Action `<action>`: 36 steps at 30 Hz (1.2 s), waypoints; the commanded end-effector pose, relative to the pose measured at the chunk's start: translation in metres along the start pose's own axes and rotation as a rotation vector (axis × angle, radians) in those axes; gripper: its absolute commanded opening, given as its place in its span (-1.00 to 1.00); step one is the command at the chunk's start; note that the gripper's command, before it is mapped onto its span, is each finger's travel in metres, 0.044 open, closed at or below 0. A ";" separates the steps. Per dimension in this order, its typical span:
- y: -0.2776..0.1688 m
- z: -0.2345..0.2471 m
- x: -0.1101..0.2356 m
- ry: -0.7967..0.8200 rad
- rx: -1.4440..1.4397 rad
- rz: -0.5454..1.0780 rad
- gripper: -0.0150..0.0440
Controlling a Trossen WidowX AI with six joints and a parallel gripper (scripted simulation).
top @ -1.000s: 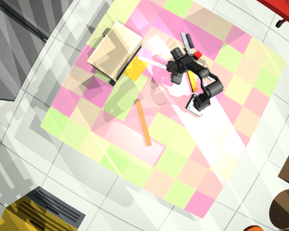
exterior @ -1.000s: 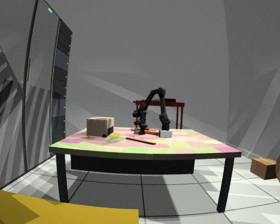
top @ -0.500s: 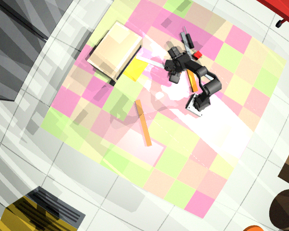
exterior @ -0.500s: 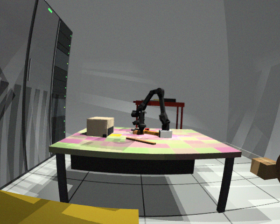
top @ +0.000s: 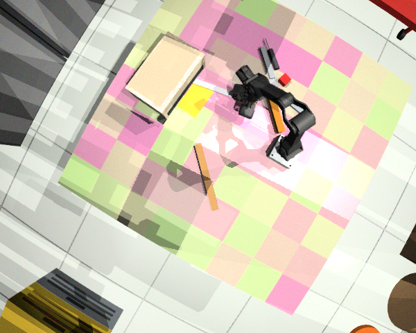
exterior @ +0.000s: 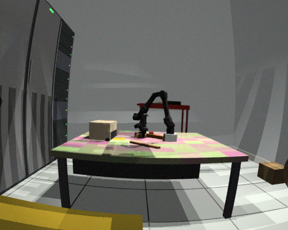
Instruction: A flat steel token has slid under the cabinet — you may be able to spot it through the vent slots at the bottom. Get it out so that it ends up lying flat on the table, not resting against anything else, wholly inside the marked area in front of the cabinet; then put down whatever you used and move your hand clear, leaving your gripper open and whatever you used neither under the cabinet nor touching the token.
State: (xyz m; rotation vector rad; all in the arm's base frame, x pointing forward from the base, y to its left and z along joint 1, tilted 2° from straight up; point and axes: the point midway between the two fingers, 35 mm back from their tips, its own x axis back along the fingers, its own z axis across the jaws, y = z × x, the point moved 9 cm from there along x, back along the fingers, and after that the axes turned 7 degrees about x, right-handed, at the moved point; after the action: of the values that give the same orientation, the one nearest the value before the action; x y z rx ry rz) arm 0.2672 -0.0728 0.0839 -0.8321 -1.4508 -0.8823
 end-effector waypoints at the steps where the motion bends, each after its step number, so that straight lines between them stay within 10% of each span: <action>1: 0.008 -0.001 0.000 -0.002 -0.001 -0.002 -0.49; 36: 0.051 -0.008 0.001 -0.002 -0.001 -0.006 -0.49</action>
State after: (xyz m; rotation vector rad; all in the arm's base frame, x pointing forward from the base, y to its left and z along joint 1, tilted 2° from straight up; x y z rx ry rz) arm 0.3106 -0.0586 0.0872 -0.8306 -1.4526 -0.8844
